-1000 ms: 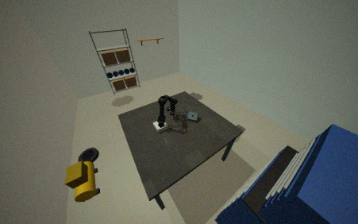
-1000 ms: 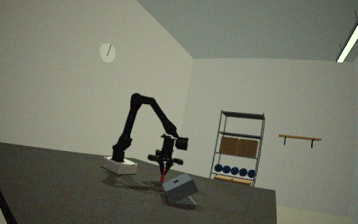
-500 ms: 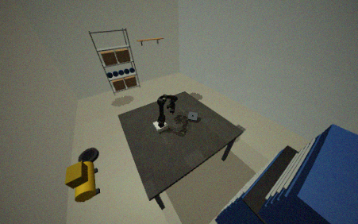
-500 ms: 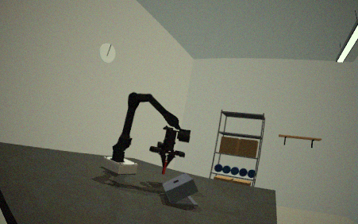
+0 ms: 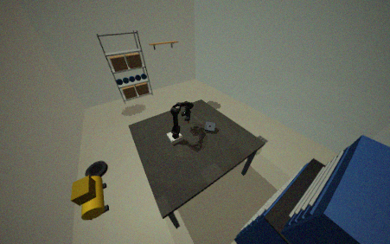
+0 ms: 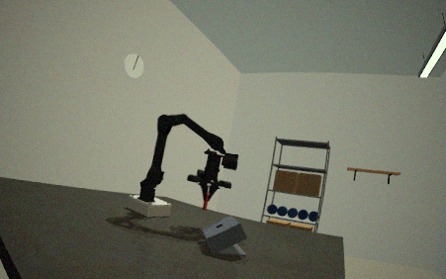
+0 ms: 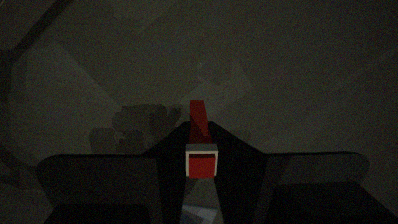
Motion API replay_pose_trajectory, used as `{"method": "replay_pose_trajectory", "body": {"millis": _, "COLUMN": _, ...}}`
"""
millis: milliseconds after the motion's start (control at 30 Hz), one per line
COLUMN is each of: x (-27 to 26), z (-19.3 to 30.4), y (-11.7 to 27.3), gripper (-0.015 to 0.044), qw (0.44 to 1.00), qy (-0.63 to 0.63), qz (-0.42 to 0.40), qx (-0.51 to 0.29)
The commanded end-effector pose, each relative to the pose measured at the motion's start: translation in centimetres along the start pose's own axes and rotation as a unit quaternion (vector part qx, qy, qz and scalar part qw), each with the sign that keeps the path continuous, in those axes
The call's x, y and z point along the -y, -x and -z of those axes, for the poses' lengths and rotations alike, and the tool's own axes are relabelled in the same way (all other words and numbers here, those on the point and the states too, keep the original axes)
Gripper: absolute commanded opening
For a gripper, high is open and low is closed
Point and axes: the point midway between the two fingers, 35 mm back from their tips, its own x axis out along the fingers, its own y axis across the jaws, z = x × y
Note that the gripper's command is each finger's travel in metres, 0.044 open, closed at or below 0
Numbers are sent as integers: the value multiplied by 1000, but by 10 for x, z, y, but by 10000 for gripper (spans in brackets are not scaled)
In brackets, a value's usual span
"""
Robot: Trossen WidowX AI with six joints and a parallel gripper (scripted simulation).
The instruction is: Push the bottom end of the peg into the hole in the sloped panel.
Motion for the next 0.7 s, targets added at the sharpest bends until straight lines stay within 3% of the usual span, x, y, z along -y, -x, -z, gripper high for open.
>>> {"method": "replay_pose_trajectory", "body": {"millis": 0, "x": 1, "z": 5, "y": 3, "gripper": 0, "qw": 1000, "qy": -2, "qz": 7, "qx": 3}}
{"method": "replay_pose_trajectory", "body": {"millis": 667, "x": 2, "z": 28, "y": 7, "gripper": 0, "qw": 999, "qy": -16, "qz": 28, "qx": 21}}
